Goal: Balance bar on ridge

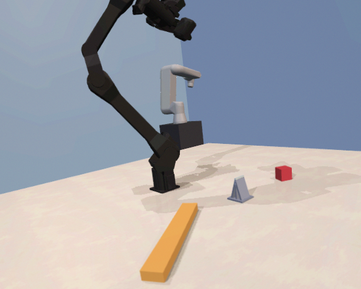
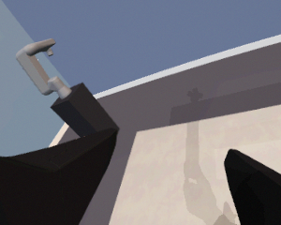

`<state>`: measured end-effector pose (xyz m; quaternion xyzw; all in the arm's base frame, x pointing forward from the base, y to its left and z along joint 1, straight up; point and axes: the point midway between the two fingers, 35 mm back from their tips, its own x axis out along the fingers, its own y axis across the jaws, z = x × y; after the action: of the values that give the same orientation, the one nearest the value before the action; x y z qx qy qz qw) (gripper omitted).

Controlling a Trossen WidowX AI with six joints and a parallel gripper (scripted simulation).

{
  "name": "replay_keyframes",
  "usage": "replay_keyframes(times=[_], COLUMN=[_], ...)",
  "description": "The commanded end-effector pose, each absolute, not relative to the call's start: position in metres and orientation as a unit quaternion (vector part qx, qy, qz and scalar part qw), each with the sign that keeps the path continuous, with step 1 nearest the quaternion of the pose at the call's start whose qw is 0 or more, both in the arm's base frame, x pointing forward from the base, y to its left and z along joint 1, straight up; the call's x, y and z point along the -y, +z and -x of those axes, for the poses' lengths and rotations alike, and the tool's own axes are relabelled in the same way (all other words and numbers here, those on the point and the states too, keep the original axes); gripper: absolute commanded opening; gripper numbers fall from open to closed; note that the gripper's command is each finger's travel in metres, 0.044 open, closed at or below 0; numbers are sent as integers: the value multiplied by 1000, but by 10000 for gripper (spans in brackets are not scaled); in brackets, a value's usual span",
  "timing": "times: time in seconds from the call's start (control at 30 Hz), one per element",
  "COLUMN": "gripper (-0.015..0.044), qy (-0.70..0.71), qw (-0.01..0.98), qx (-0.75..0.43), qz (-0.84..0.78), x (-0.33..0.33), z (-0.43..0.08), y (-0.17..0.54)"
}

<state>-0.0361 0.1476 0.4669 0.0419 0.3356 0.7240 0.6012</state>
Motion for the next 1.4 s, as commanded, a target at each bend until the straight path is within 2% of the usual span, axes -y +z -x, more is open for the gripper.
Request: replay_keyframes(times=[0.0,0.7,1.37], gripper=[315,315,315], qy=[695,515,332], qw=[628,746,814], qx=[-348,-416,-465], qz=[-43,-74,-102], x=[-162,-199,-175], z=[18,-90,-196], y=[459,415,363])
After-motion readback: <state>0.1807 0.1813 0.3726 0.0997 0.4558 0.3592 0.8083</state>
